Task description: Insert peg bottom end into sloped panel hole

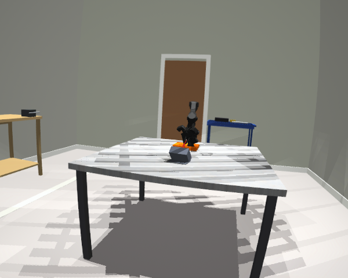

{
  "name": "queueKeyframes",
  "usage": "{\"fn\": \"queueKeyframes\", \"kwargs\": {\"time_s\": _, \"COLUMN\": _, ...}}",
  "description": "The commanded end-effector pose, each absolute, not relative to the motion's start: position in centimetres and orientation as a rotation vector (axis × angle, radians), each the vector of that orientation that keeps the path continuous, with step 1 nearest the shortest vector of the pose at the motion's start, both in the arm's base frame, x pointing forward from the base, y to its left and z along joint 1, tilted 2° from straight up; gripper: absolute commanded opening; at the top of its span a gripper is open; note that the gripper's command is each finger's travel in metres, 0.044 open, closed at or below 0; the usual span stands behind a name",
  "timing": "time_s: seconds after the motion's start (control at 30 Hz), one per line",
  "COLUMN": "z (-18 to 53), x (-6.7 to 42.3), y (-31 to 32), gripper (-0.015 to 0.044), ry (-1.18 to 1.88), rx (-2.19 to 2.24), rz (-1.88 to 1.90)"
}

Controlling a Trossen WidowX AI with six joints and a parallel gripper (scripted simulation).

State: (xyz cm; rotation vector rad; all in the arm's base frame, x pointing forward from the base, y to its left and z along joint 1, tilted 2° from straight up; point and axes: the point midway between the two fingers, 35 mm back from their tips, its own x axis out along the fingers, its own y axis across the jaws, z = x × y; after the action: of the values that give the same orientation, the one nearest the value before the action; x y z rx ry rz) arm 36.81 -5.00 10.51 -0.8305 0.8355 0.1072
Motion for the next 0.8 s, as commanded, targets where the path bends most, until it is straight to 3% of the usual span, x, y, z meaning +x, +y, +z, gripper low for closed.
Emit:
{"fn": "queueKeyframes", "kwargs": {"time_s": 0.0, "z": 10.2, "x": 36.8, "y": -5.0, "gripper": 0.0000, "ry": 0.838, "rx": -0.826, "rz": 0.111}}
{"fn": "queueKeyframes", "kwargs": {"time_s": 0.77, "z": 8.7, "x": 37.9, "y": -5.4, "gripper": 0.0000, "ry": 0.842, "rx": -0.826, "rz": 0.110}}
